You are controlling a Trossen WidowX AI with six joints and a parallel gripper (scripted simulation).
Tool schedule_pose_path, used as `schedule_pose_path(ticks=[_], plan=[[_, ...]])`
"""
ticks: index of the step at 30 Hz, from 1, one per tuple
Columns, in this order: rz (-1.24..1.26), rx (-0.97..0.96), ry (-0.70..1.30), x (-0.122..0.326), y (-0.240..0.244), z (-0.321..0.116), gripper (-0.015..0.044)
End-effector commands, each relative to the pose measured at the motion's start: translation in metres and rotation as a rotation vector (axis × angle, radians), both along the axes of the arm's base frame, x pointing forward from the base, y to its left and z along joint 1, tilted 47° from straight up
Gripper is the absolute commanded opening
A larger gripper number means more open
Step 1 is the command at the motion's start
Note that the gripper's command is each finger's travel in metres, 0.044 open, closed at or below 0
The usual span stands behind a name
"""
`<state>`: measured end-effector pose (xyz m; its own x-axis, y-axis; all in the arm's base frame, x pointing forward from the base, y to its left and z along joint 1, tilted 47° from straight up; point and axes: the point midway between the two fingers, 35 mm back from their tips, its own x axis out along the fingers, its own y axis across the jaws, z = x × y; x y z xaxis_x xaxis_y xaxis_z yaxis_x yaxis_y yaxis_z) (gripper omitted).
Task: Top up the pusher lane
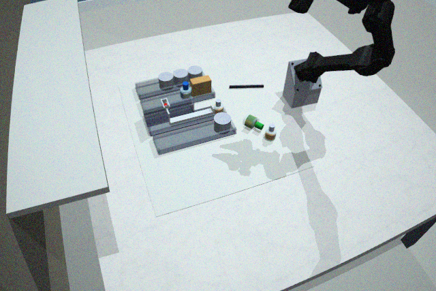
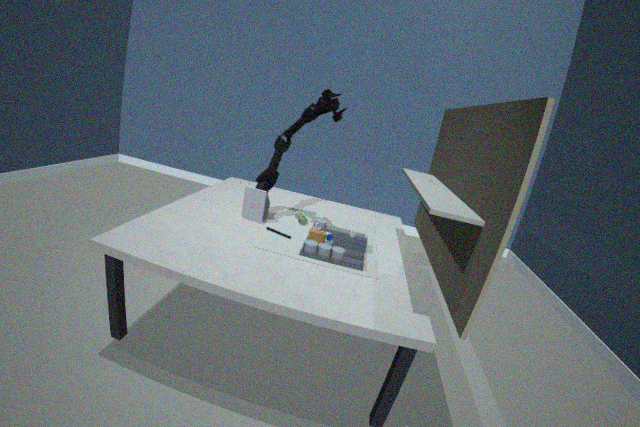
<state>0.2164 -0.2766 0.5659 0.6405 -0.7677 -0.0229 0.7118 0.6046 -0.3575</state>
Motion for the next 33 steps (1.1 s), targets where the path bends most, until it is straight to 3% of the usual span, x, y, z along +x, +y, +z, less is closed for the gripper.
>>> schedule_pose_path(ticks=[1,9,18,25,33], plan=[[0.006,0.006,0.003,0.002,0.000,-0.002,0.0426],[0.266,0.289,0.149,0.067,0.026,-0.107,0.0440],[0.554,0.672,0.342,0.107,0.105,-0.238,0.0440],[0.727,0.991,0.511,0.100,0.184,-0.328,0.0440],[0.843,1.374,0.723,0.053,0.277,-0.407,0.0440]])
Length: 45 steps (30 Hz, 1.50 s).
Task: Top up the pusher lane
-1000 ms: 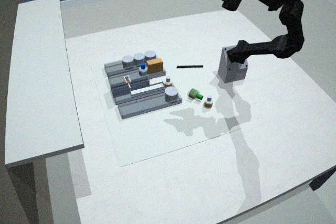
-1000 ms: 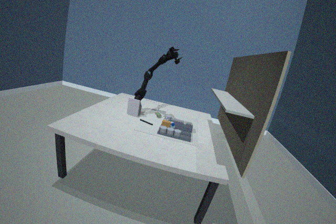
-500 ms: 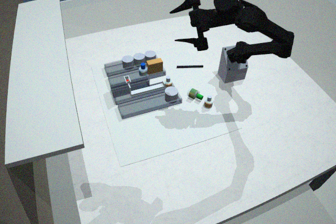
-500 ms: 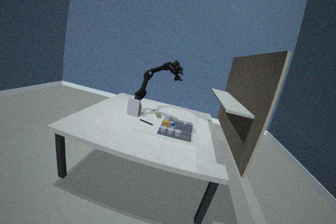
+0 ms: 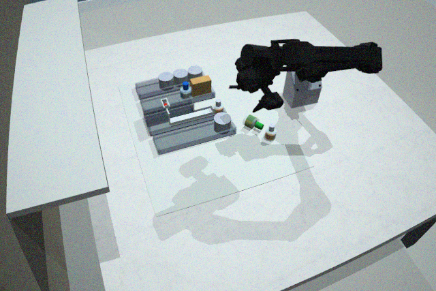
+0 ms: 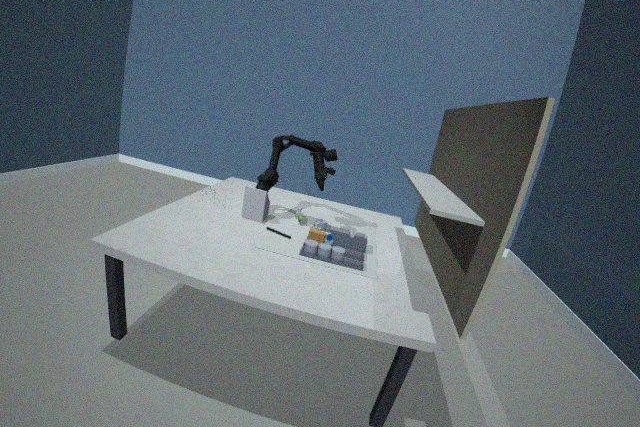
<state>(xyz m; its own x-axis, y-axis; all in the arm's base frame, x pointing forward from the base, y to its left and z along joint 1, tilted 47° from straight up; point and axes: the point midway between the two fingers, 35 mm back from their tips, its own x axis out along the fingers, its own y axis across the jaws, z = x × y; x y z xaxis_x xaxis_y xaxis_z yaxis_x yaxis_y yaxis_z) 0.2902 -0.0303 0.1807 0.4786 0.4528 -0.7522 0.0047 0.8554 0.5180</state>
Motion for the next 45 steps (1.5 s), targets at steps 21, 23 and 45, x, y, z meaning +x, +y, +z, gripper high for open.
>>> schedule_pose_path(ticks=[21,23,45], plan=[[0.121,0.304,0.306,-0.067,0.112,-0.082,0.0440],[0.121,0.303,0.306,-0.066,0.116,-0.087,0.0440],[0.122,0.305,0.305,-0.059,0.142,-0.111,0.0440]])
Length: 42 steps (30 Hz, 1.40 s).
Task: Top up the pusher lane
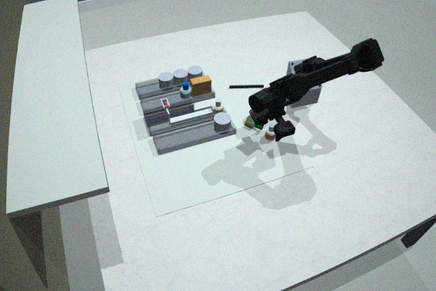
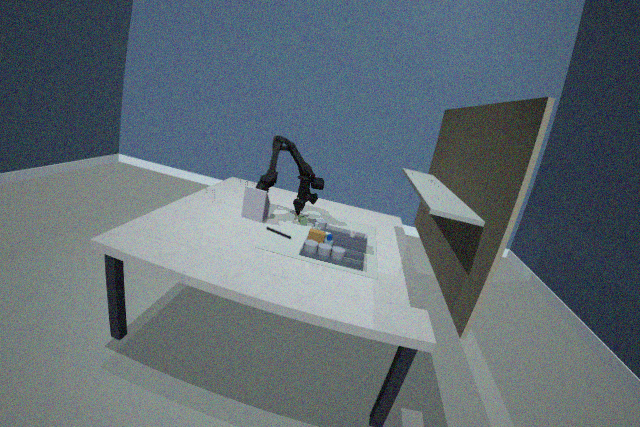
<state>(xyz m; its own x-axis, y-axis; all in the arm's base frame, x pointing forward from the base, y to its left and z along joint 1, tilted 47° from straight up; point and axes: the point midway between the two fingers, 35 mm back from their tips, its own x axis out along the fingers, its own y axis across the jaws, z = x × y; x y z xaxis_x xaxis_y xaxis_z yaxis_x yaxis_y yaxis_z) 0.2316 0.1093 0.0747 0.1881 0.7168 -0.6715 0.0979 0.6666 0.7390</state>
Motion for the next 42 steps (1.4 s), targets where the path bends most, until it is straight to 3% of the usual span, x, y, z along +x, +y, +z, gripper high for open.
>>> schedule_pose_path(ticks=[1,2,12,18,23,42], plan=[[-0.003,-0.001,0.008,-0.001,0.003,-0.005,0.0440],[-0.003,-0.001,0.008,-0.001,0.004,-0.005,0.0440],[-0.003,-0.001,0.008,-0.001,0.004,-0.005,0.0177],[-0.003,-0.001,0.008,-0.001,0.004,-0.005,0.0138],[-0.002,-0.008,0.013,0.000,-0.005,-0.001,0.0006],[-0.001,-0.014,0.015,-0.011,-0.068,0.046,0.0000]])
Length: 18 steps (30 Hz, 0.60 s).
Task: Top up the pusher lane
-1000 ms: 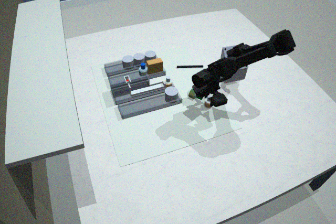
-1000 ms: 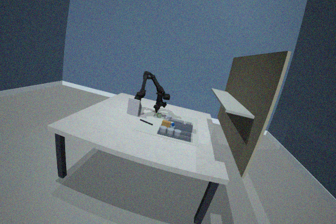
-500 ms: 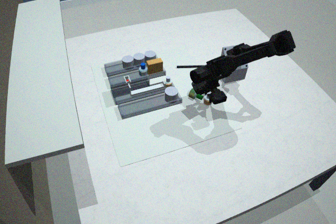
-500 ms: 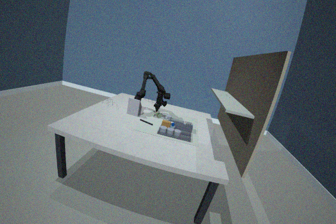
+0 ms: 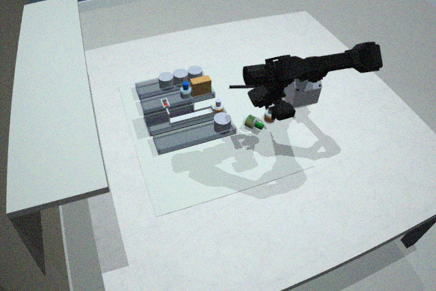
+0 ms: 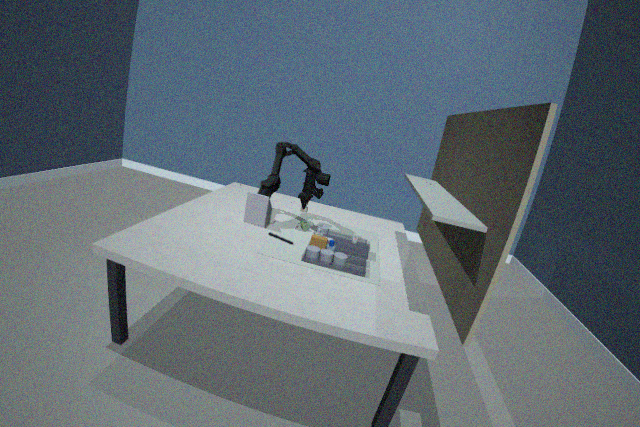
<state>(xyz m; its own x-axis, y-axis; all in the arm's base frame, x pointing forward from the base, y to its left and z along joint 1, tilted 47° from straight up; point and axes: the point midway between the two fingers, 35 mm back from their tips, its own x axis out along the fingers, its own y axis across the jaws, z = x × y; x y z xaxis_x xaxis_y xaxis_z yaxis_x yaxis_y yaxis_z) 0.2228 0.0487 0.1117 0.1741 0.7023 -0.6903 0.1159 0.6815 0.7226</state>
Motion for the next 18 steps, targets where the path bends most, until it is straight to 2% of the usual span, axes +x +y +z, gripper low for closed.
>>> schedule_pose_path(ticks=[1,7,18], plan=[[0.000,0.009,-0.009,-0.003,-0.011,0.012,0.0000],[-0.001,0.015,-0.013,-0.004,-0.020,0.019,0.0000],[-0.003,0.010,-0.014,0.023,-0.044,-0.011,0.0000]])
